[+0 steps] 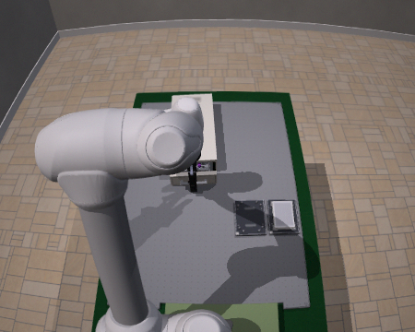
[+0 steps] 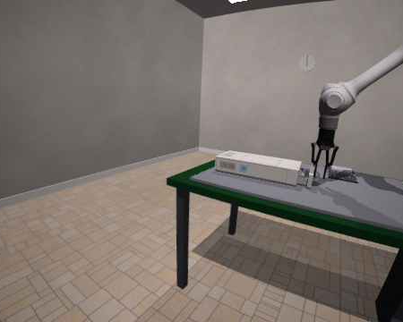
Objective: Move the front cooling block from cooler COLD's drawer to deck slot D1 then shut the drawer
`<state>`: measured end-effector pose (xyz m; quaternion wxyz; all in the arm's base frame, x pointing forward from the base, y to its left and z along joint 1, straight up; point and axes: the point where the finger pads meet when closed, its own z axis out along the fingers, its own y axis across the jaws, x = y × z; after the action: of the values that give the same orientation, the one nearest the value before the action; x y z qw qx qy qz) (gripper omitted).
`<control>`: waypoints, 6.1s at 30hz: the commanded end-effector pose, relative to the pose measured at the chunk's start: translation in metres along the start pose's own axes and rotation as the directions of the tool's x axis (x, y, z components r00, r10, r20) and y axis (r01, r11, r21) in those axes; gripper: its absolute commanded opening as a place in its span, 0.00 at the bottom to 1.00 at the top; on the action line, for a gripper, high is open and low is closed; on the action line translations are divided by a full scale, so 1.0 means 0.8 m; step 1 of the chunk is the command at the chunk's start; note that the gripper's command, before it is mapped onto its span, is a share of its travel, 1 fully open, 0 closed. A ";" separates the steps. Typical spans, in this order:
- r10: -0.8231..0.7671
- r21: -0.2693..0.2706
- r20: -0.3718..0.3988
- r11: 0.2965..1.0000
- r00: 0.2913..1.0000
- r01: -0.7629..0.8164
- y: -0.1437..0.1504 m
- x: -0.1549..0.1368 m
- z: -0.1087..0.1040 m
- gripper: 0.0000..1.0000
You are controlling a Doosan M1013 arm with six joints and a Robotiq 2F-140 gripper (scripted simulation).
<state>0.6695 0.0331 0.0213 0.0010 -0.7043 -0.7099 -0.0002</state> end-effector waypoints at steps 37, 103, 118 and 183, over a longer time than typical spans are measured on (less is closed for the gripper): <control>0.000 -0.001 0.000 1.000 1.000 0.000 -0.053 0.000 -0.001 0.34; 0.000 -0.001 0.000 1.000 1.000 0.000 -0.145 0.000 -0.001 0.34; 0.000 -0.001 0.000 1.000 1.000 0.000 -0.166 0.000 -0.001 0.34; 0.000 -0.001 0.000 1.000 1.000 0.000 -0.220 0.000 -0.001 0.34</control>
<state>0.4939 0.0317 0.0216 0.0010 -0.7043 -0.7099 -0.0003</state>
